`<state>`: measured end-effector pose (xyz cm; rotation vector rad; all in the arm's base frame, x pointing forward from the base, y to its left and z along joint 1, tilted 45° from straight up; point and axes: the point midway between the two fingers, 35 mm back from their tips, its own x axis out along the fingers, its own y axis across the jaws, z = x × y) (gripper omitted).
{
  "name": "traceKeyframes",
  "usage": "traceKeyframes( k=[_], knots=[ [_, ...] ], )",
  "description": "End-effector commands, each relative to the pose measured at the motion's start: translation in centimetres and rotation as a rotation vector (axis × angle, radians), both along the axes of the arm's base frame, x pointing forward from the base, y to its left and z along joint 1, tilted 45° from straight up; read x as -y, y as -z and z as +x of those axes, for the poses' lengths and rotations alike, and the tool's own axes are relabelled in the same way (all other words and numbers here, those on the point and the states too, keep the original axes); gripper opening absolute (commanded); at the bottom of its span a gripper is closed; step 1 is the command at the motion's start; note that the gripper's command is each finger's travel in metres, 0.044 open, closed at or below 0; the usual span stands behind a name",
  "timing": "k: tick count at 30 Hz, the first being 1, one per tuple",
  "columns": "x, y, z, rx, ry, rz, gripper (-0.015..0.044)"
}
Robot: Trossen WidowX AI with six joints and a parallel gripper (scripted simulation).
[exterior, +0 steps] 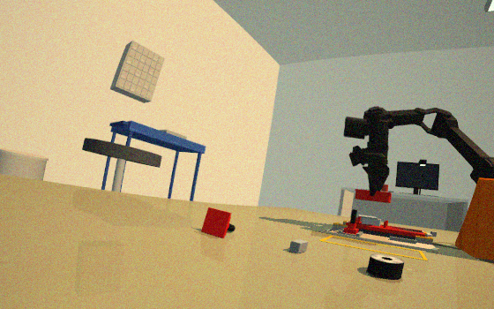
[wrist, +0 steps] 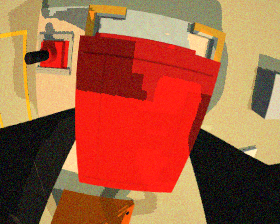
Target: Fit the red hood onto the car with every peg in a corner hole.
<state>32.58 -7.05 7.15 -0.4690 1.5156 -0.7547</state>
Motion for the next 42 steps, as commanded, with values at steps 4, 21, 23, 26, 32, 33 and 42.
traceKeyframes(
  k=[4, 21, 23, 26, 32, 33, 42],
  knots=[
    [2.1, 1.7, -0.5, -0.002, -0.002, -0.004, 0.0000],
    [3.0, 2.7, -0.8, -0.002, -0.002, -0.005, 0.0000],
    [3.0, 2.7, -0.8, -0.002, -0.002, -0.005, 0.0000],
    [3.1, 2.7, -0.8, -0.002, -0.002, -0.005, 0.0000],
    [3.2, 2.9, -0.8, -0.002, -0.002, -0.005, 0.0000],
    [3.3, 2.9, -0.8, -0.002, -0.002, -0.005, 0.0000],
    [3.5, 3.2, -0.8, -0.002, -0.002, -0.005, 0.0000]
  ],
)
